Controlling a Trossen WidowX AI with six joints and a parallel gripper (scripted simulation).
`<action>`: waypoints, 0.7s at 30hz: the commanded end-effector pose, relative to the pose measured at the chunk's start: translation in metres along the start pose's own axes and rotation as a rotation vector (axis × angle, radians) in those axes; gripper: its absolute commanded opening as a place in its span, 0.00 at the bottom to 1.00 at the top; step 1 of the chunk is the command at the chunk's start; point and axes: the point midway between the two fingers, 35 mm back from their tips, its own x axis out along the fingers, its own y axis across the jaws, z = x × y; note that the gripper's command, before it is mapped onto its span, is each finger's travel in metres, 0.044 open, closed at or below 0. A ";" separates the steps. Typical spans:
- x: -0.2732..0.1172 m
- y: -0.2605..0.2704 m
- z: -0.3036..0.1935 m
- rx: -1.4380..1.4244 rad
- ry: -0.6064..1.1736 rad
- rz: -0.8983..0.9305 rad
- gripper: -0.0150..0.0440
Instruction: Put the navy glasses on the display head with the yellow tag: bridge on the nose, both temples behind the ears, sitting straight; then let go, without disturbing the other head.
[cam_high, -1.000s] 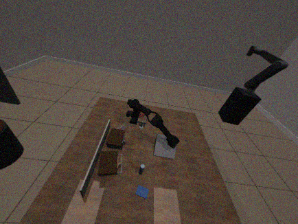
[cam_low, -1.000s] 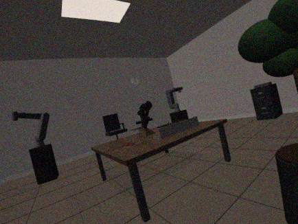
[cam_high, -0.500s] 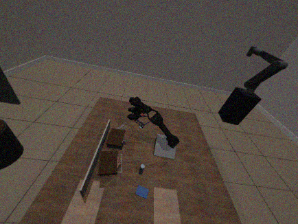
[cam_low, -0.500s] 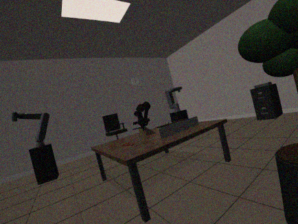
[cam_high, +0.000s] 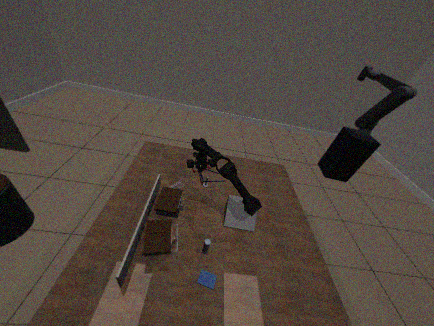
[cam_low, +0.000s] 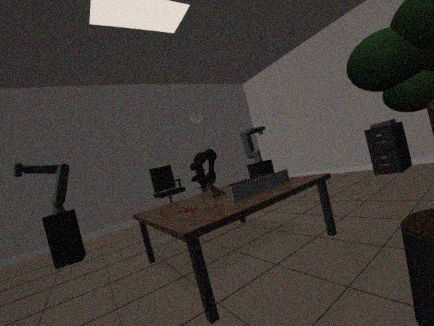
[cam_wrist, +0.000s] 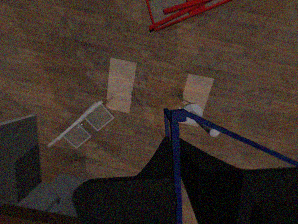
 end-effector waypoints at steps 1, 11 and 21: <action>0.000 -0.006 0.007 0.140 -0.003 -0.003 0.25; 0.020 -0.007 0.010 0.197 -0.003 -0.002 0.25; 0.060 -0.008 0.009 0.196 -0.001 -0.001 0.25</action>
